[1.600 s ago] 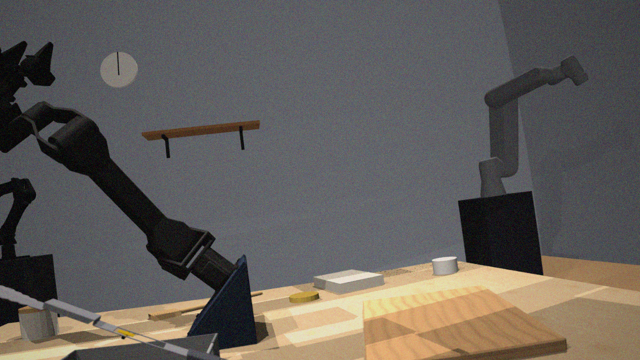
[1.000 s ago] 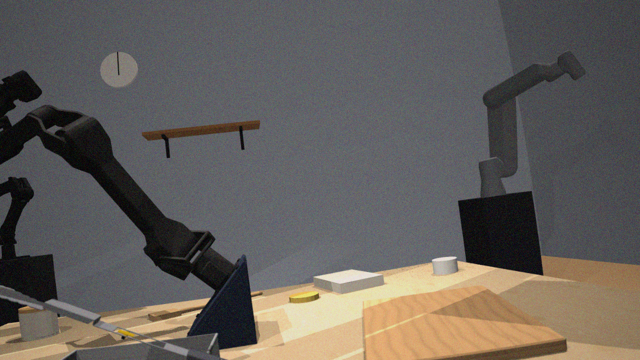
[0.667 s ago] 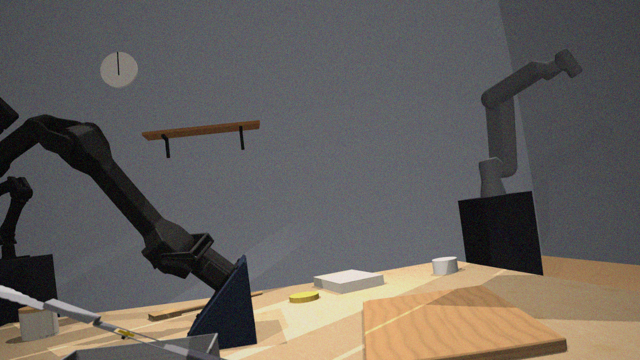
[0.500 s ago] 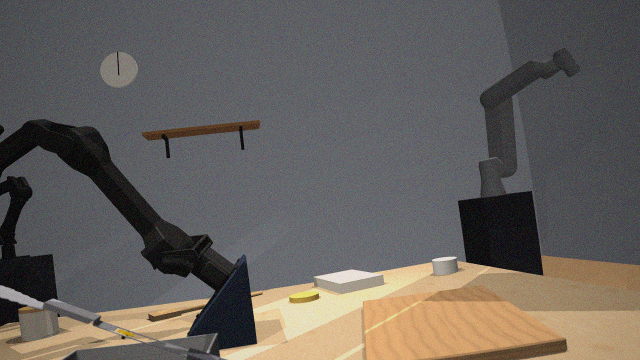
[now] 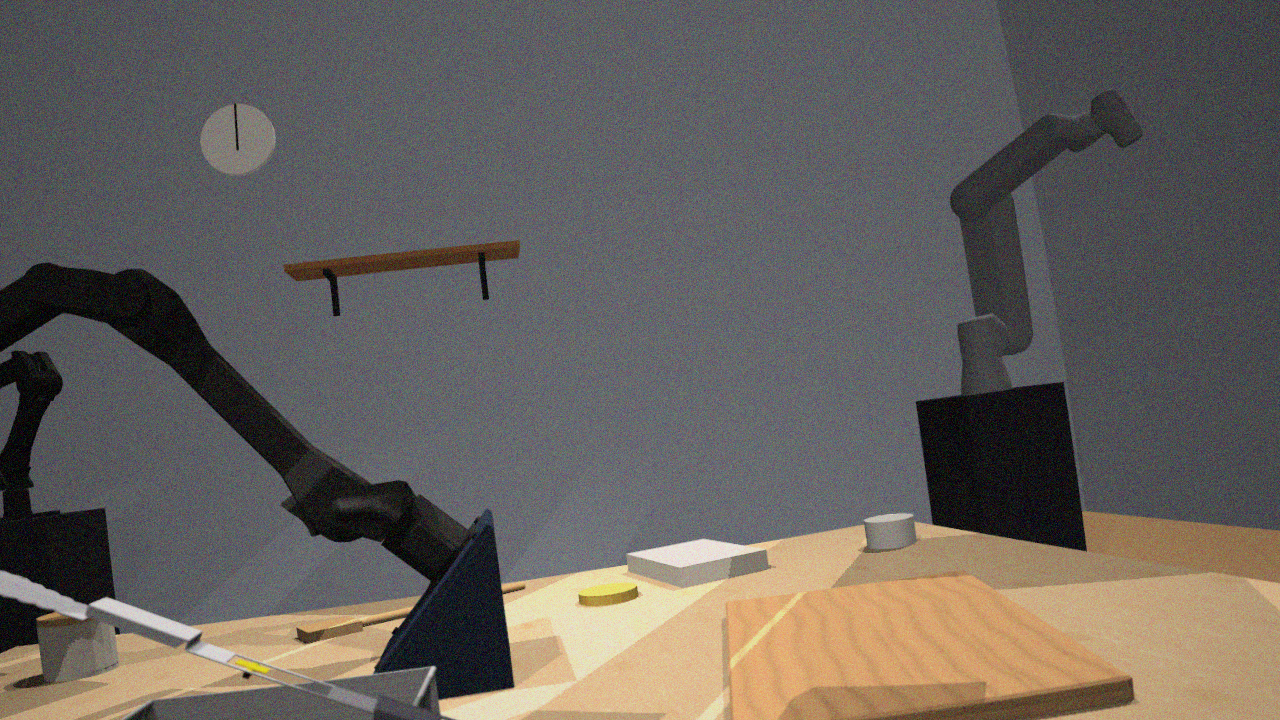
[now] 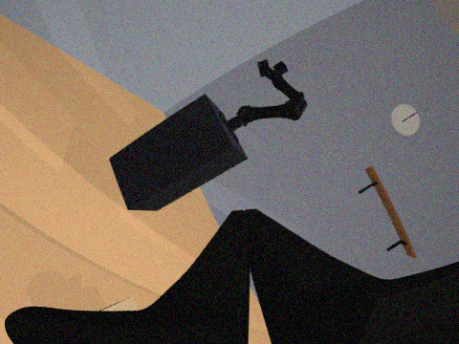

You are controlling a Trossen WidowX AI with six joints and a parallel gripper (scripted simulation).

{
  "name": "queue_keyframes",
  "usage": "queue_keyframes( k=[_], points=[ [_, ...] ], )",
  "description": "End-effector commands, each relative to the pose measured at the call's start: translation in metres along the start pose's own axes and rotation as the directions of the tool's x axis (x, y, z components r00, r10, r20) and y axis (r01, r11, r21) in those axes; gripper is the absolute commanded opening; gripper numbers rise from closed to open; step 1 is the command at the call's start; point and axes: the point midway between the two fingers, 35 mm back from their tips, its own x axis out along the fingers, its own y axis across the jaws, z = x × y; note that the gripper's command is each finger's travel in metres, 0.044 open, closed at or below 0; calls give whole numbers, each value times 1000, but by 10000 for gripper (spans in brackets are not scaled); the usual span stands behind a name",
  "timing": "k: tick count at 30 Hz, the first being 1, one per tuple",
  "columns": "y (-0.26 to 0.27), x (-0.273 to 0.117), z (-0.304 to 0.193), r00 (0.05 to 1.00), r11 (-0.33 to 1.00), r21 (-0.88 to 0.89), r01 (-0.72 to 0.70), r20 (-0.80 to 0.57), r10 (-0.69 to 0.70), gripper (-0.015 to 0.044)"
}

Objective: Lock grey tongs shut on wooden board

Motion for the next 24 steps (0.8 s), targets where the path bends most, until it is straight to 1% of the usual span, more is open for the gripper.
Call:
queue_keyframes(
  k=[1,6,11,14,18,24],
  points=[
    [51,-27,12,984,981,-81,-174,33,178,-150],
    [108,-73,23,919,908,-200,-369,63,388,-150],
    [156,-134,33,809,789,-309,-531,94,581,-150],
    [180,-177,38,721,700,-377,-607,108,684,-150],
    [204,-238,41,590,568,-472,-675,117,799,-150],
    [222,-336,37,362,348,-620,-703,109,926,-150]
  ],
)
